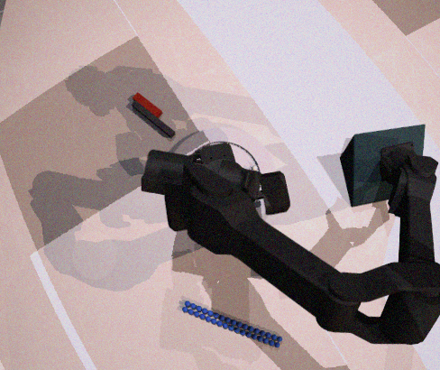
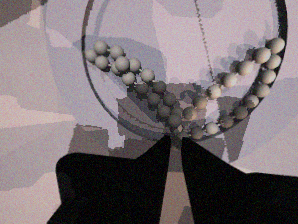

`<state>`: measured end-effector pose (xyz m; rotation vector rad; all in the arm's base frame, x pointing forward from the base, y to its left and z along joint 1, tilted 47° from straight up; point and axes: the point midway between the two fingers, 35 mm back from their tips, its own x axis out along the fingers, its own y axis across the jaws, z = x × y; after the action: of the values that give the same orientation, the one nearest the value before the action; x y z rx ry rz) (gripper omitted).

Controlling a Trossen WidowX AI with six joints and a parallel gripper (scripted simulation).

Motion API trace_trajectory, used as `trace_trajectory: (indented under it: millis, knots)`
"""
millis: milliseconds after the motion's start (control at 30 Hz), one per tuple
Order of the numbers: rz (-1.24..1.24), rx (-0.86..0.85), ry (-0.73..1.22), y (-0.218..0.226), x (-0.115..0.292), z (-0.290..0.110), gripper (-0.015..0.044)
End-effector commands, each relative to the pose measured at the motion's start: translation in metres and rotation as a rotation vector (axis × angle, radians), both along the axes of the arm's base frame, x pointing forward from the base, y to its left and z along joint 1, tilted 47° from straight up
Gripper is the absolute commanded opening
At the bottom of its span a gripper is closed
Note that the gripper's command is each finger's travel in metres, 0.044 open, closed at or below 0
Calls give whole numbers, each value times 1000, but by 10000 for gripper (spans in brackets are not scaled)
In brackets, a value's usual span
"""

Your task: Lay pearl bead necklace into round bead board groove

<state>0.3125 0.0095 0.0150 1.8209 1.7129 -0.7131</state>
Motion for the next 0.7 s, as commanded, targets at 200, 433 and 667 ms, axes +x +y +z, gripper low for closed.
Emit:
trace_trajectory:
  millis: [200, 433, 667]
  knots:
    - [-1, 1, -2, 4, 1, -3, 79]
    - [-1, 1, -2, 4, 1, -3, 263]
    - [-4, 4, 6, 3, 0, -2, 440]
